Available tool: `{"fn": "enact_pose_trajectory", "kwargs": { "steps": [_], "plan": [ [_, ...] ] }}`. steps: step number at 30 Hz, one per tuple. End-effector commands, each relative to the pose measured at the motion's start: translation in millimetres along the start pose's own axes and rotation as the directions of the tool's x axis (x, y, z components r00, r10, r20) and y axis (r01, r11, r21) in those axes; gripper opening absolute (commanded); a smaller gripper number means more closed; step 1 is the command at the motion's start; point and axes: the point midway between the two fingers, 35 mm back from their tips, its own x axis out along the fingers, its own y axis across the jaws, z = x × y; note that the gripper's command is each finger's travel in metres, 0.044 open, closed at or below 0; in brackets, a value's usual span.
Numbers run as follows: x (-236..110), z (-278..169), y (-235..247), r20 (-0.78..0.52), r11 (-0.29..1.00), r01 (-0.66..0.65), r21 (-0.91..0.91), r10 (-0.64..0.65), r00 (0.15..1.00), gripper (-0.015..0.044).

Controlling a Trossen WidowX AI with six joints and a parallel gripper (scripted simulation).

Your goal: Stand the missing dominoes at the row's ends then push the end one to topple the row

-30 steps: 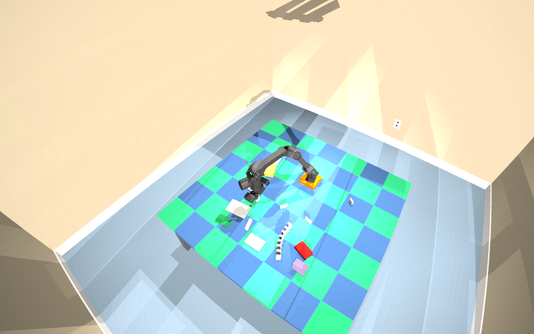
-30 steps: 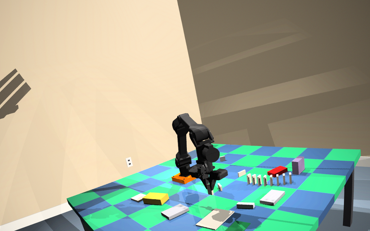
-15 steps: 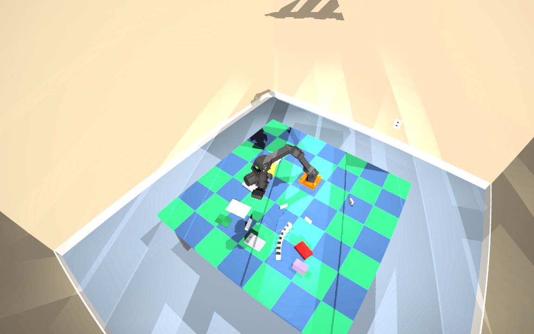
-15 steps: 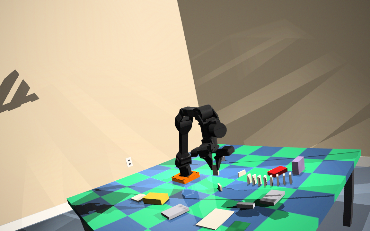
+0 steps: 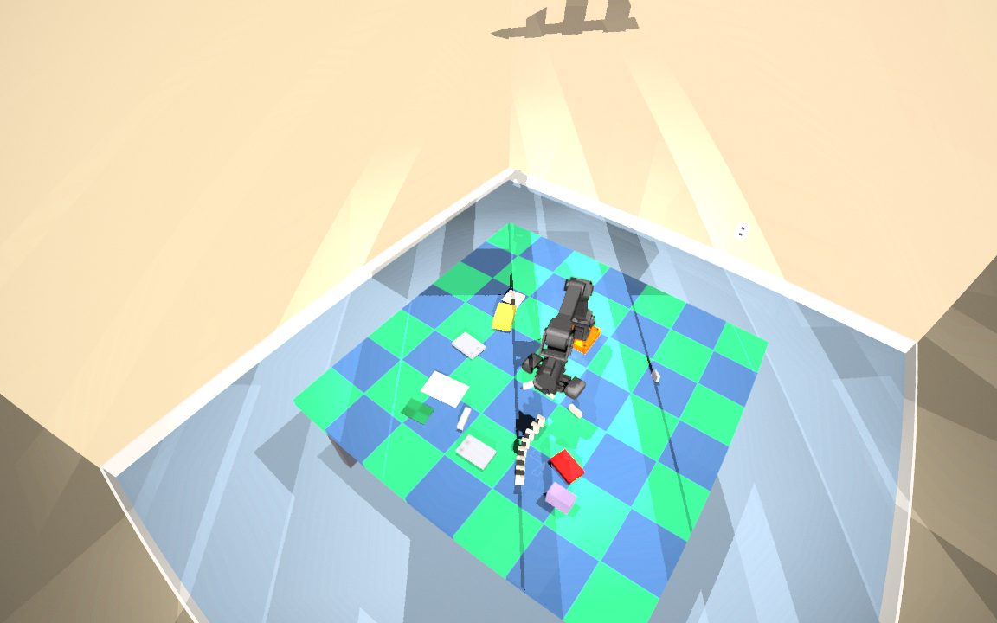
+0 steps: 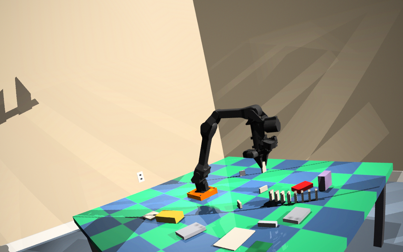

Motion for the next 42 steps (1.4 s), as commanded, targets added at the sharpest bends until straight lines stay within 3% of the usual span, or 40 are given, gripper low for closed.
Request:
{"fn": "enact_pose_trajectory", "kwargs": {
  "steps": [1,33,42],
  "plan": [
    [0.3,-1.4,-5.1,0.001,1.0,0.008,-0.03,-0.008,1.0,0.0107],
    [129.8,-0.8,-6.1,0.001,0.999,0.009,-0.03,-0.009,1.0,0.0107],
    [132.6,-1.5,-6.3,0.001,0.999,0.009,-0.03,-0.009,1.0,0.0107]
  ]
}}
